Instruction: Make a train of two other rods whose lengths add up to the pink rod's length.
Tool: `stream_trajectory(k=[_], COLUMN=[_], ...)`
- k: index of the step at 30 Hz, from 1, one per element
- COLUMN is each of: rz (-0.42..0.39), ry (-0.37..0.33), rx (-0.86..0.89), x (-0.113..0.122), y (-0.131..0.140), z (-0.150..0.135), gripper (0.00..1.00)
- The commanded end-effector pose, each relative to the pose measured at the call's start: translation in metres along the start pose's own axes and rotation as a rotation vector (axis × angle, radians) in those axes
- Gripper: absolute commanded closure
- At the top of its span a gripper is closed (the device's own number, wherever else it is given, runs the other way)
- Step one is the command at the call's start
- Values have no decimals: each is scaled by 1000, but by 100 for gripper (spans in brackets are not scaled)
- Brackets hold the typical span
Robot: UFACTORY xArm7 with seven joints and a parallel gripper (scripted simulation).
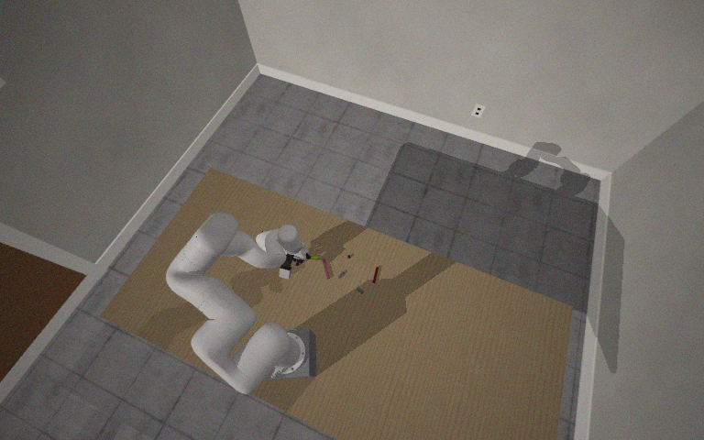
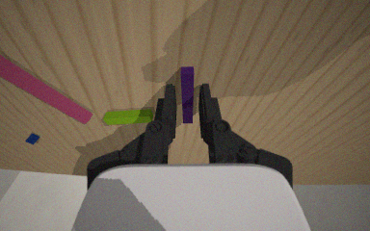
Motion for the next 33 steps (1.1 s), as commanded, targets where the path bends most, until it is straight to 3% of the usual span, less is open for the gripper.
stream_trajectory(k=[1,6,7,33], rz=[-3,-3,-3,-3], ry=[1,1,1,1], rx=[0,0,0,0], x=[1,1,1,1], y=[1,1,1,1], z=[0,0,0,0], gripper=[76,76,96,96])
Point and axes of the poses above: the point where the finger pads meet when closed, its own x axis back along the fingers, its own z axis across the jaws, y = z × x, the point moved 6 cm from there along x, back along the fingers, and after that the axes turned 2 degrees about -x, right-handed, at the moved point
